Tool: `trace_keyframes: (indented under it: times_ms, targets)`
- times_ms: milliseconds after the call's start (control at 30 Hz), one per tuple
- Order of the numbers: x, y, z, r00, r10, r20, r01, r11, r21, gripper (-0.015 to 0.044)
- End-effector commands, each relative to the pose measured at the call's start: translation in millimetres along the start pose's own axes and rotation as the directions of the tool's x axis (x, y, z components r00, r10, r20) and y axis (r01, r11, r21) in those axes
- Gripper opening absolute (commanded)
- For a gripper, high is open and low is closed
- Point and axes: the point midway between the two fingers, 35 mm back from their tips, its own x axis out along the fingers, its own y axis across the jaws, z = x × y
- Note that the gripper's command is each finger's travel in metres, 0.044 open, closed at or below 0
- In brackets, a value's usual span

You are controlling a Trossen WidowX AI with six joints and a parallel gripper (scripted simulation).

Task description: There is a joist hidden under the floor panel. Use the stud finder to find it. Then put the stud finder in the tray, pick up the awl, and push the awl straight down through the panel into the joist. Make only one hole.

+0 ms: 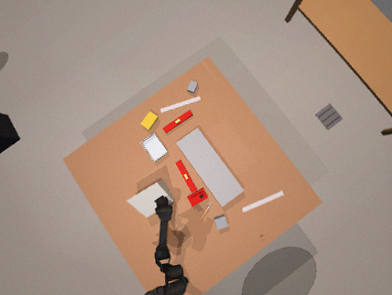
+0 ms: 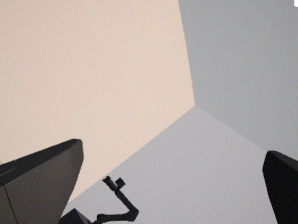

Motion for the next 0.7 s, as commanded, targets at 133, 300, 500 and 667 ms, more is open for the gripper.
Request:
trace_keyframes:
  times_ms: [133, 300, 500, 667]
  targets:
    - [-1.8, -47.2, -2.3, 0.986, -0.143, 0.082, 0.135, 0.987, 0.091, 0.044]
    - [-18.0, -117.2, -17.2, 0.911, -0.387, 0.145, 0.352, 0.91, 0.219, 0.044]
    - [-59.5, -194.5, -54.2, 0.721, -0.682, 0.12, 0.614, 0.709, 0.347, 0.044]
    - [-110.2, -243.4, -99.1, 0.487, -0.873, 0.021, 0.794, 0.452, 0.406, 0.044]
